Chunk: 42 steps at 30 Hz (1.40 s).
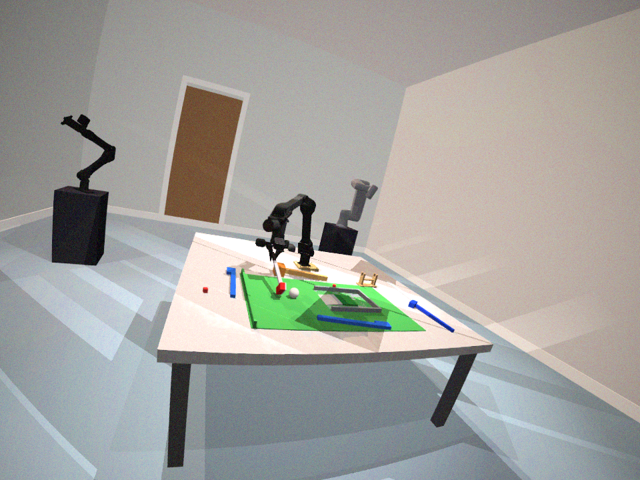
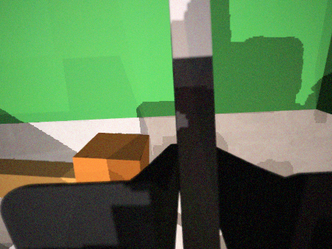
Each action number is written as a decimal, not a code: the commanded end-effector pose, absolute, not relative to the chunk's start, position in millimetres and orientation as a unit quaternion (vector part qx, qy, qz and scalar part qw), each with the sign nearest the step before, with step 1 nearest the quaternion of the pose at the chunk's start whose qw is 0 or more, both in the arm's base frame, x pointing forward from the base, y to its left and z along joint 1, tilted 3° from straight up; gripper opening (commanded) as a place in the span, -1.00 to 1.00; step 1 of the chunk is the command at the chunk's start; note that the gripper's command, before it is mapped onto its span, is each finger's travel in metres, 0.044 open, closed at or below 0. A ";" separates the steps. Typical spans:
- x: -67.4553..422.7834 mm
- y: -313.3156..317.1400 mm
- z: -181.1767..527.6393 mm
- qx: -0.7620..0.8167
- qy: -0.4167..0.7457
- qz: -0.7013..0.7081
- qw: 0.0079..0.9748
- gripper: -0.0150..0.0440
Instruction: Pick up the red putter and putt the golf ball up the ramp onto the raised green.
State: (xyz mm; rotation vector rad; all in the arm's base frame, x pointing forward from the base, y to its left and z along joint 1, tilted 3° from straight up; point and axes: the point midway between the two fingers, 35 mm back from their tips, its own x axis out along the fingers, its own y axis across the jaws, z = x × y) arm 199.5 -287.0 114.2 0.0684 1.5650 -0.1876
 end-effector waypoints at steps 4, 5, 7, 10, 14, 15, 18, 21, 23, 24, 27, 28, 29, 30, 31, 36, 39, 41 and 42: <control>199.6 -287.1 114.6 0.031 0.704 -0.085 0.705 -0.49; 199.6 -287.1 114.6 0.031 0.704 -0.085 0.705 -0.49; 199.3 -289.3 114.5 0.031 0.704 -0.085 0.705 -0.49; 198.0 -297.6 114.3 0.030 0.704 -0.084 0.704 -0.49; 194.9 -313.3 113.4 0.030 0.705 -0.084 0.704 -0.49; 194.4 -315.5 113.3 0.030 0.705 -0.084 0.704 -0.49; 194.2 -316.3 113.2 0.030 0.705 -0.084 0.704 -0.49; 193.1 -312.9 112.0 0.033 0.706 -0.084 0.703 -0.49; 193.1 -312.9 112.0 0.033 0.706 -0.084 0.703 -0.49; 194.0 -310.8 112.1 0.033 0.706 -0.084 0.703 -0.49; 205.1 -279.7 112.2 0.034 0.705 -0.083 0.703 -0.49; 208.7 -266.0 111.8 0.034 0.705 -0.082 0.703 -0.49; 211.7 -252.3 111.2 0.034 0.705 -0.082 0.704 -0.49; 213.9 -238.7 110.3 0.034 0.705 -0.082 0.704 -0.49; 215.4 -225.1 109.2 0.034 0.705 -0.081 0.704 -0.49; 215.3 -179.9 103.4 0.034 0.705 -0.080 0.704 -0.49; 215.5 -180.0 105.7 0.034 0.705 -0.080 0.704 -0.49; 215.9 -180.0 110.7 0.034 0.705 -0.080 0.704 -0.49; 216.1 -180.0 114.2 0.034 0.705 -0.080 0.704 -0.49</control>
